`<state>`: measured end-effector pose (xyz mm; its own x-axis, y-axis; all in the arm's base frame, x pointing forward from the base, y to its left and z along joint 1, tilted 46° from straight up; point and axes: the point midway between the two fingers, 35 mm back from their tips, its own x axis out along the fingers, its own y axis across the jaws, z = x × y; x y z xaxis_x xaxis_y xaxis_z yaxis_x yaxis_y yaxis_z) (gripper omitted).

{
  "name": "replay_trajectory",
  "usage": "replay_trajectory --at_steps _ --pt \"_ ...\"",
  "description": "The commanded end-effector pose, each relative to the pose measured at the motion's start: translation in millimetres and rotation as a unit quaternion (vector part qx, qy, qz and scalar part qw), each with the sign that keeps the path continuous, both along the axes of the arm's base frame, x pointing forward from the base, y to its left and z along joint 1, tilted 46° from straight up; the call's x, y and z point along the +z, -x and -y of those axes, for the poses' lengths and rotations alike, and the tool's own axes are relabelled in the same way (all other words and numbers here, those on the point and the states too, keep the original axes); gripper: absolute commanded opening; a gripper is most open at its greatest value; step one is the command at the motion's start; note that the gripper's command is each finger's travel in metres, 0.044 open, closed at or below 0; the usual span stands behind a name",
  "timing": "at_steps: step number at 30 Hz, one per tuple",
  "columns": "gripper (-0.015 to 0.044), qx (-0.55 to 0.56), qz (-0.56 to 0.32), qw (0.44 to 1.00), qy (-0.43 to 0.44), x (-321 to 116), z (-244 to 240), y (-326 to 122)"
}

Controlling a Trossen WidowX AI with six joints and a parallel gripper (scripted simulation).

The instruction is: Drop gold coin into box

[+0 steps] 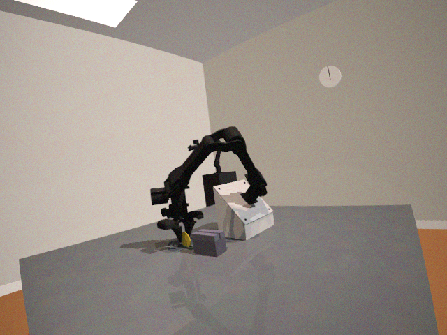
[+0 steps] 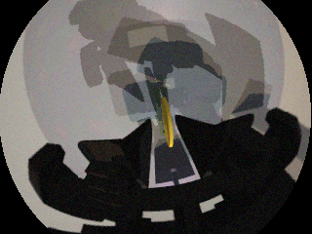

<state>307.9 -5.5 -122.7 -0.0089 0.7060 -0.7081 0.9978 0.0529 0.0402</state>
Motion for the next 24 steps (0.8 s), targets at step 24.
replay_trajectory --at_steps 24 --pt "0.0000 -0.002 -0.005 1.000 -0.005 -12.4 -13.9 4.2"
